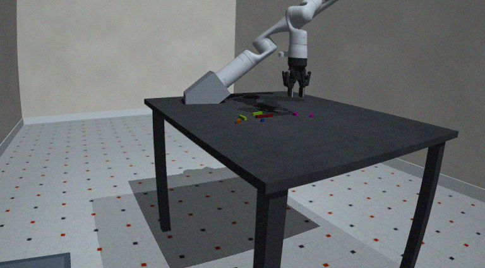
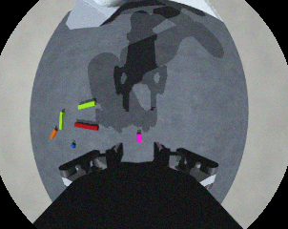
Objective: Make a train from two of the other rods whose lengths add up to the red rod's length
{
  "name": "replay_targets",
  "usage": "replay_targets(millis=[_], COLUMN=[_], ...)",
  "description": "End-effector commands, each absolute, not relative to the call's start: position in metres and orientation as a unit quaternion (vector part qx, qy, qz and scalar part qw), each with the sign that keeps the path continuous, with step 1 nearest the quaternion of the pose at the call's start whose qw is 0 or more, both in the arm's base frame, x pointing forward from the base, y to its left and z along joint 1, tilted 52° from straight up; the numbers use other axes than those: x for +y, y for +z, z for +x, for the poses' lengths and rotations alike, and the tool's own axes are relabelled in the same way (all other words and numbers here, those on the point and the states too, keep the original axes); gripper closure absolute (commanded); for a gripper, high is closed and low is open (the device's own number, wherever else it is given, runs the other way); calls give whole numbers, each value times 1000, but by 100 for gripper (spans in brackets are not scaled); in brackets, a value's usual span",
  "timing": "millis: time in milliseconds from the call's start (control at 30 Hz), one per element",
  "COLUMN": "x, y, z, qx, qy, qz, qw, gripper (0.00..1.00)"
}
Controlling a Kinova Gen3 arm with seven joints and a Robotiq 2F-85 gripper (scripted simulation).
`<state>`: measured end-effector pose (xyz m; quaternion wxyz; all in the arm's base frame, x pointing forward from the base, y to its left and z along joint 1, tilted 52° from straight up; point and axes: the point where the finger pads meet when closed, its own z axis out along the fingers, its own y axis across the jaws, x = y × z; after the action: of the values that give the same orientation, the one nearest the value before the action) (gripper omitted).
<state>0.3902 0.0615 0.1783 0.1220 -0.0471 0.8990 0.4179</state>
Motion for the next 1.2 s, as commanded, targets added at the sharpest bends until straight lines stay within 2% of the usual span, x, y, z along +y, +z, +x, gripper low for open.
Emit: replay_targets(millis=[0,1167], x=[60,72], y=[179,169], z=[391,392], qx=[900,900], qy=[414,415], qz=[-52,-52], qw=[125,124], gripper=[76,76])
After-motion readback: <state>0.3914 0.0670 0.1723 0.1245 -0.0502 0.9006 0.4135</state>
